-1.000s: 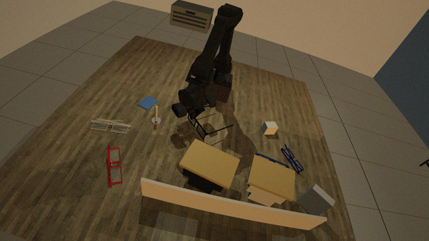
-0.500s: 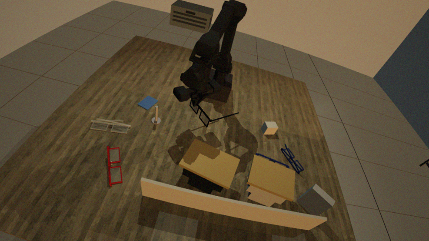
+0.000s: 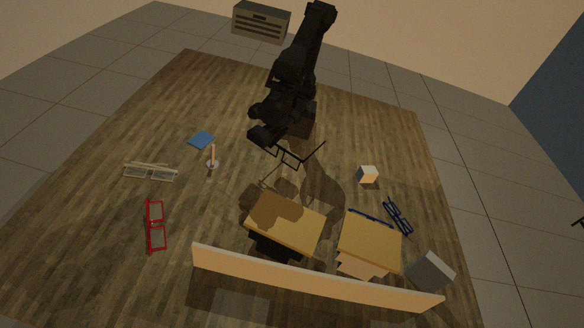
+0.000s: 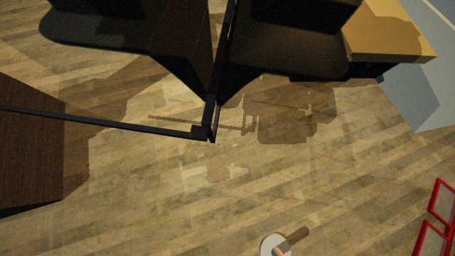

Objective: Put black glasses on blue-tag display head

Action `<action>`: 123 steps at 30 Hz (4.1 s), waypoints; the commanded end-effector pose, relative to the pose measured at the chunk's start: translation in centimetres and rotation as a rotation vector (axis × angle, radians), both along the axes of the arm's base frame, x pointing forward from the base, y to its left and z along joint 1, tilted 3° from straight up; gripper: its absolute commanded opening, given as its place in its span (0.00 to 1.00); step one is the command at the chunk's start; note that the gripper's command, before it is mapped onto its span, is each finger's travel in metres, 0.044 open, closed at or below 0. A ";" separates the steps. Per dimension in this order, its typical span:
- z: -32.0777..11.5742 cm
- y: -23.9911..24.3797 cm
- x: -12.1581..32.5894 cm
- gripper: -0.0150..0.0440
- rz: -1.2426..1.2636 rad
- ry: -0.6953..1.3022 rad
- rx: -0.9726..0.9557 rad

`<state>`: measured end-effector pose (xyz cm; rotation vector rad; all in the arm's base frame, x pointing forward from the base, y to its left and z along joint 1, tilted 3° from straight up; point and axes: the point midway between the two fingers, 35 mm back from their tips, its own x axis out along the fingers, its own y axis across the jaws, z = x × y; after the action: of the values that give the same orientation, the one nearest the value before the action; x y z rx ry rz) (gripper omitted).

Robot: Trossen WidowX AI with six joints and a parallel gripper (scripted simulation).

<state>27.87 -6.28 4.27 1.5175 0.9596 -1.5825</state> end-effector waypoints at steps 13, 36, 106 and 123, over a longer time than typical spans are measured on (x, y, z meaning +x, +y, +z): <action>0.3 3.8 1.2 0.25 0.714 -0.002 0.031; 0.6 9.4 1.9 0.25 1.699 -0.001 0.065; -2.2 18.8 0.2 0.25 3.350 0.010 0.047; -4.0 19.0 0.2 0.25 3.350 0.036 0.014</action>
<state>28.07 12.76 0.73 -1.0282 1.3003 1.0023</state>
